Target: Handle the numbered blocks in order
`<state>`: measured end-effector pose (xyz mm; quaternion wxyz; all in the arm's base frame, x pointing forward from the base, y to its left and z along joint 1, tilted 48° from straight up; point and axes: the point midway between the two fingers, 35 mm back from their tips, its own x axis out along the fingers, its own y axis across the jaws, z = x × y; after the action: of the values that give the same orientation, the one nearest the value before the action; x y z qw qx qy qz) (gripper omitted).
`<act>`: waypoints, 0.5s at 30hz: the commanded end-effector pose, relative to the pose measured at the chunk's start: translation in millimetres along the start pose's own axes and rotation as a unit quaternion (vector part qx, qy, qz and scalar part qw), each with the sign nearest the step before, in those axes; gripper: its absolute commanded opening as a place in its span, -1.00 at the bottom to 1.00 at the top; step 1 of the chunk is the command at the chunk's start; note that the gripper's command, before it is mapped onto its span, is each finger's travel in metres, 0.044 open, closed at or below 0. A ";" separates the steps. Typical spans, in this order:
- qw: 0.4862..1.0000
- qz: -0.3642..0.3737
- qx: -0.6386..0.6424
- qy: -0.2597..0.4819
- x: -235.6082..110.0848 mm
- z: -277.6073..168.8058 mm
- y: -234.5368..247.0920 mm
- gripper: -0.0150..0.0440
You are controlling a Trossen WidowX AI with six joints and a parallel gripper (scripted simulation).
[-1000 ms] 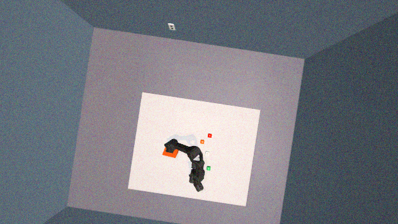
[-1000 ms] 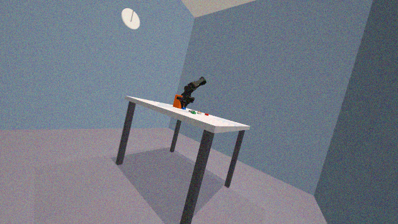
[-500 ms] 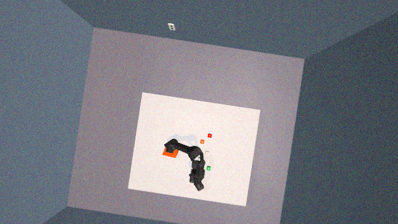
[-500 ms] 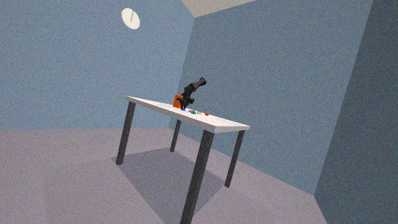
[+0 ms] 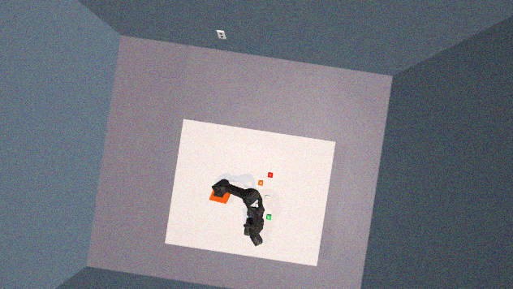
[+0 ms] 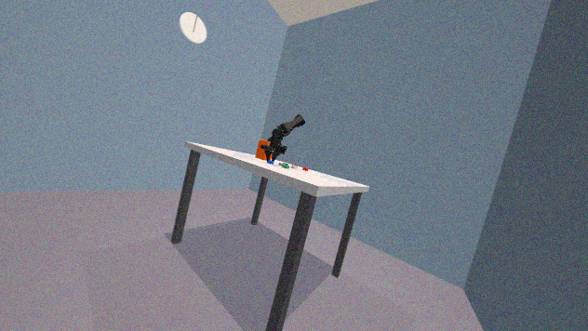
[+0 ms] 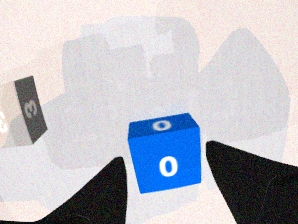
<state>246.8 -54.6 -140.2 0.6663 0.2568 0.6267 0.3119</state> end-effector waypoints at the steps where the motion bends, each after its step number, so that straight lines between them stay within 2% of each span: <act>1: 1.000 0.001 0.002 -0.003 0.2 0.6 0.3 0.54; 5: 1.000 0.001 0.002 -0.003 0.2 0.6 0.3 0.86; 8: 1.000 0.001 0.002 -0.003 -2.6 0.8 0.1 0.86; 11: 1.000 0.000 0.002 -0.002 -33.4 0.6 -0.4 0.86; 15: 1.000 0.000 0.002 -0.002 -36.3 0.5 -0.3 0.86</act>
<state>245.0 -74.5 -121.0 0.6647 0.2640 0.6261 0.3106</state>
